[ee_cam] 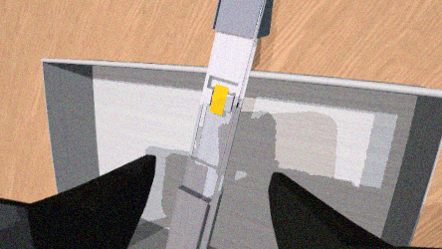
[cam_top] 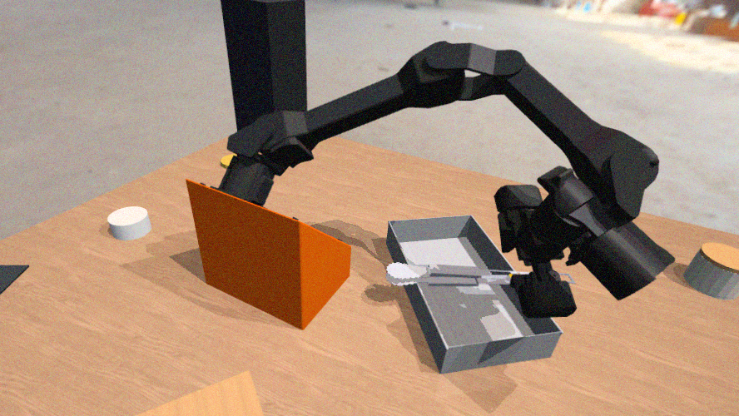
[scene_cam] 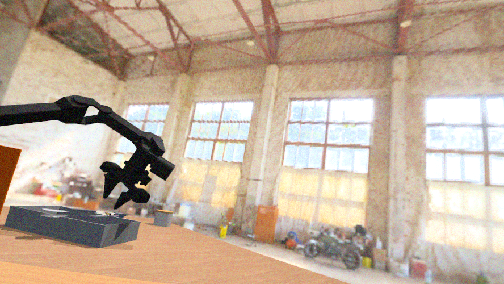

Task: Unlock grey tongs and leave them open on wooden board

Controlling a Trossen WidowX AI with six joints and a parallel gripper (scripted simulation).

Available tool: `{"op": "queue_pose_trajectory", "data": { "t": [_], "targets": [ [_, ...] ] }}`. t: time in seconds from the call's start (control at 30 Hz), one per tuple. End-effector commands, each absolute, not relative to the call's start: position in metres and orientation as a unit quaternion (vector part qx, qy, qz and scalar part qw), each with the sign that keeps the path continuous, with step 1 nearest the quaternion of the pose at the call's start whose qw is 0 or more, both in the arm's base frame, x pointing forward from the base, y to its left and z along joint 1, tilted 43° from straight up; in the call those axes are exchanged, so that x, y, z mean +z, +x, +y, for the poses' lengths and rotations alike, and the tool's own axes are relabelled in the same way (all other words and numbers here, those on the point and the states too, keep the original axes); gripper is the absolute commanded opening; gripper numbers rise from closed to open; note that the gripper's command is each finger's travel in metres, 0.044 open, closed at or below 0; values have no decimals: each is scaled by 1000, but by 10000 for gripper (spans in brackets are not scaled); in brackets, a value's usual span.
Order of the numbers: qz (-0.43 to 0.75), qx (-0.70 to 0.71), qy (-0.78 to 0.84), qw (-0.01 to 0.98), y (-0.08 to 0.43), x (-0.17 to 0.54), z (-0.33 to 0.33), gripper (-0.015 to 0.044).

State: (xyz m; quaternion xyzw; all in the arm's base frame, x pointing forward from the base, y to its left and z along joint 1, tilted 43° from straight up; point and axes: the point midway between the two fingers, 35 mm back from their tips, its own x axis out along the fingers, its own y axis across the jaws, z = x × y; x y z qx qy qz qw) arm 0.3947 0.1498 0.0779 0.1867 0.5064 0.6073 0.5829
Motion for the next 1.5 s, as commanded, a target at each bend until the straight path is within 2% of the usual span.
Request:
{"op": "queue_pose_trajectory", "data": {
  "t": [0.0,1.47],
  "targets": [
    [507,609,187,581,393,77,152,260],
    [520,607,205,565,375,52,216,260]
  ]
}}
